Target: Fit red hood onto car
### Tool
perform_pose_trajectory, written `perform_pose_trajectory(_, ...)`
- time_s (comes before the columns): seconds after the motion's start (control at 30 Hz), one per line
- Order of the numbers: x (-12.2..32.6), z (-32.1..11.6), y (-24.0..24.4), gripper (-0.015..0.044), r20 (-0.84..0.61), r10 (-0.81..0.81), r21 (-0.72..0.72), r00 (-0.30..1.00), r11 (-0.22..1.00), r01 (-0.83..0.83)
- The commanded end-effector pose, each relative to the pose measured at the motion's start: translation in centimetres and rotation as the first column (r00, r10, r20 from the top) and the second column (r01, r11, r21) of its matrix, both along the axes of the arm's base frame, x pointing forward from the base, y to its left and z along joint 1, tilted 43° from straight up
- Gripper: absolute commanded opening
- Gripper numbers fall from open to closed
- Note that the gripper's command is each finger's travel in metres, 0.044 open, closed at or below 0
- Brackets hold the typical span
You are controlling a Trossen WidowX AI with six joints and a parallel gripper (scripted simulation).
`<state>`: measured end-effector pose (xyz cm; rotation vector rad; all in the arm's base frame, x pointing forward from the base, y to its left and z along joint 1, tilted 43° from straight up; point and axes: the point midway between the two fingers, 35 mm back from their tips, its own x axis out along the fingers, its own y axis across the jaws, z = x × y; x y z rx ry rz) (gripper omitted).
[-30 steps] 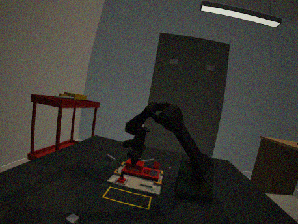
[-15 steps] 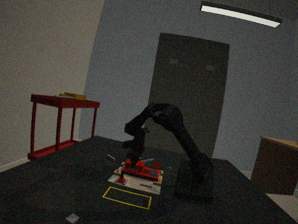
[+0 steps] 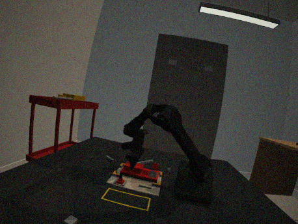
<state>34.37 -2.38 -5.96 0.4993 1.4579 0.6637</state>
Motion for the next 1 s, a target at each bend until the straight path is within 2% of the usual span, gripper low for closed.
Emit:
perform_pose_trajectory(0.0, 0.0, 0.0, 0.0, 0.044, 0.002, 0.0, -0.002, 1.0, 1.0, 0.0)
perform_pose_trajectory(0.33, 0.3, 4.9, -4.6, 0.044, -0.017, 0.016, -0.003, 1.0, 1.0, -0.016)
perform_pose_trajectory(0.97, 0.3, 4.9, -4.6, 0.044, -0.017, 0.016, -0.003, 1.0, 1.0, -0.016)
